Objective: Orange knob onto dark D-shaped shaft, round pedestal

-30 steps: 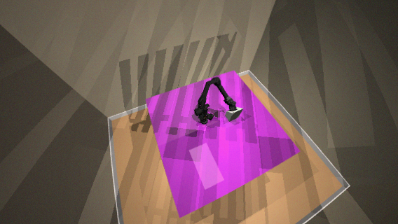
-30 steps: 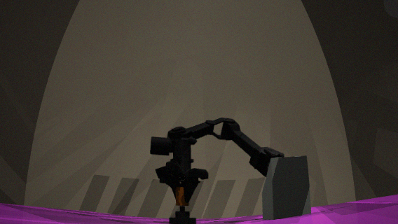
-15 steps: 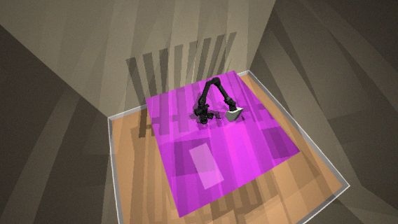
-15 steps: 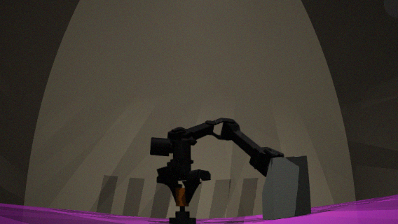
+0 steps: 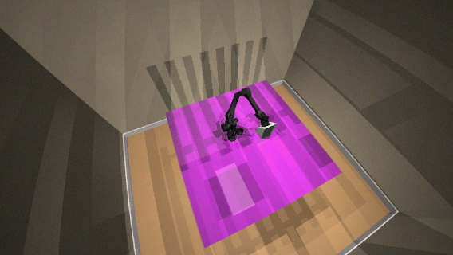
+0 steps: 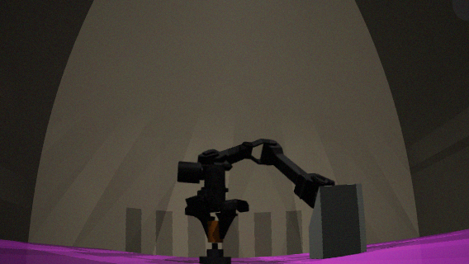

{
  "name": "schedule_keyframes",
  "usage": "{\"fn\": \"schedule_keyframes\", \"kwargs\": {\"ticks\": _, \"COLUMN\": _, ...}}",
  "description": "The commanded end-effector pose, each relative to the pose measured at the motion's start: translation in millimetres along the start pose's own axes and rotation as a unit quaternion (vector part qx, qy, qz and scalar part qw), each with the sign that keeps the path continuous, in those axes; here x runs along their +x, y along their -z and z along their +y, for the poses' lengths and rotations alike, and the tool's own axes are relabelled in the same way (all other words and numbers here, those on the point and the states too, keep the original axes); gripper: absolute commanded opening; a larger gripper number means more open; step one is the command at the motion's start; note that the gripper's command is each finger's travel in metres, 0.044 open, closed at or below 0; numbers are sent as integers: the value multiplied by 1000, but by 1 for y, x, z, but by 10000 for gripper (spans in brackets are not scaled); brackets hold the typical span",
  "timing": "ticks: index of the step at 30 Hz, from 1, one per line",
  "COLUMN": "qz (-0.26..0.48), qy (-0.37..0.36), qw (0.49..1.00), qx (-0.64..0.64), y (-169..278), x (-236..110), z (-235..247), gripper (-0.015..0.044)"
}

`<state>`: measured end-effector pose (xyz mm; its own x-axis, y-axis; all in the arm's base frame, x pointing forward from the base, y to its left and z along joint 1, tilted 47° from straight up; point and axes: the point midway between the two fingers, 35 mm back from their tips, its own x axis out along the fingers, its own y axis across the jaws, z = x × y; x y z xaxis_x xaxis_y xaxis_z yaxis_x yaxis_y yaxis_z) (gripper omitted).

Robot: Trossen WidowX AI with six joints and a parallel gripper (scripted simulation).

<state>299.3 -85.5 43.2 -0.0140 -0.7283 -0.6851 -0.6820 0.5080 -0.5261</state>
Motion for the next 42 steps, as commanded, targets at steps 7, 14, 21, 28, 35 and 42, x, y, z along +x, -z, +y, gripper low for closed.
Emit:
{"fn": "schedule_keyframes", "kwargs": {"ticks": 7, "qz": -2, "qy": 1, "qw": 995, "qx": -101, "y": -2, "x": 0, "z": -2, "gripper": 0}}
{"fn": "schedule_keyframes", "kwargs": {"ticks": 14, "qz": -2, "qy": 1, "qw": 995, "qx": -101, "y": -2, "x": 0, "z": -1, "gripper": 0}}
{"fn": "schedule_keyframes", "kwargs": {"ticks": 21, "qz": -2, "qy": 1, "qw": 995, "qx": -101, "y": -1, "x": 3, "z": -1, "gripper": 0}}
{"fn": "schedule_keyframes", "kwargs": {"ticks": 28, "qz": -2, "qy": 1, "qw": 995, "qx": -101, "y": -2, "x": 4, "z": -1, "gripper": 0}}
{"fn": "schedule_keyframes", "kwargs": {"ticks": 35, "qz": -2, "qy": 1, "qw": 995, "qx": -100, "y": -2, "x": 7, "z": -1, "gripper": 0}}
{"fn": "schedule_keyframes", "kwargs": {"ticks": 42, "qz": -1, "qy": 2, "qw": 995, "qx": -100, "y": -2, "x": 16, "z": -1, "gripper": 0}}
